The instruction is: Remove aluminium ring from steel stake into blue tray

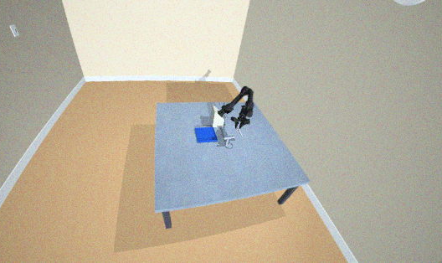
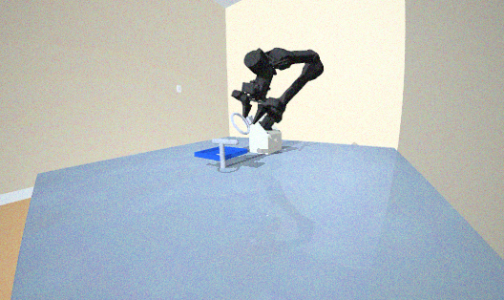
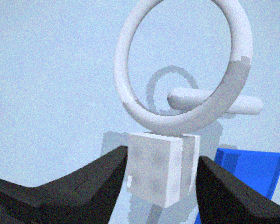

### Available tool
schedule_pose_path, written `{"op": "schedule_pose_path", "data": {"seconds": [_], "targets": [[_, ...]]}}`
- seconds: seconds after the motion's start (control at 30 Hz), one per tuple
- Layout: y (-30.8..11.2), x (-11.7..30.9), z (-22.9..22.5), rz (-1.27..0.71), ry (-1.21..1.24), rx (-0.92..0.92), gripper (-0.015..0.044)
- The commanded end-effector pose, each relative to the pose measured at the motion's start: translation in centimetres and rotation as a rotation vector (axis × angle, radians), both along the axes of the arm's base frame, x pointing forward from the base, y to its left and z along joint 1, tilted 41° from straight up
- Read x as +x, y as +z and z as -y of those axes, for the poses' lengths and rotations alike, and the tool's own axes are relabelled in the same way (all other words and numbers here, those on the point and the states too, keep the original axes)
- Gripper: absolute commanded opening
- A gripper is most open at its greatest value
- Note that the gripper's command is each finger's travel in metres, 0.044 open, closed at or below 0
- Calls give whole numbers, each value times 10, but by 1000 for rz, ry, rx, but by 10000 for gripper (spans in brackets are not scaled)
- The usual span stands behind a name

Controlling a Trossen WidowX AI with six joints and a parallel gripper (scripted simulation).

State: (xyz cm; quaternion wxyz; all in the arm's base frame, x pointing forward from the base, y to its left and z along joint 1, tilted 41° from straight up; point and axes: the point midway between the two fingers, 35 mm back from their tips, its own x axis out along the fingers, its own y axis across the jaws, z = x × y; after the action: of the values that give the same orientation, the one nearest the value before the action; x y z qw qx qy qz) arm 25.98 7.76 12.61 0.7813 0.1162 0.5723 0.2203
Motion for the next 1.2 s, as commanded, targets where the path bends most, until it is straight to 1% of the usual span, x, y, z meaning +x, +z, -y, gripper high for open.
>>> {"op": "schedule_pose_path", "data": {"seconds": [0.0,1.17], "targets": [[3,9,-1,7,-5,1,0],[10,64,-16,11,-5,2,0]]}}
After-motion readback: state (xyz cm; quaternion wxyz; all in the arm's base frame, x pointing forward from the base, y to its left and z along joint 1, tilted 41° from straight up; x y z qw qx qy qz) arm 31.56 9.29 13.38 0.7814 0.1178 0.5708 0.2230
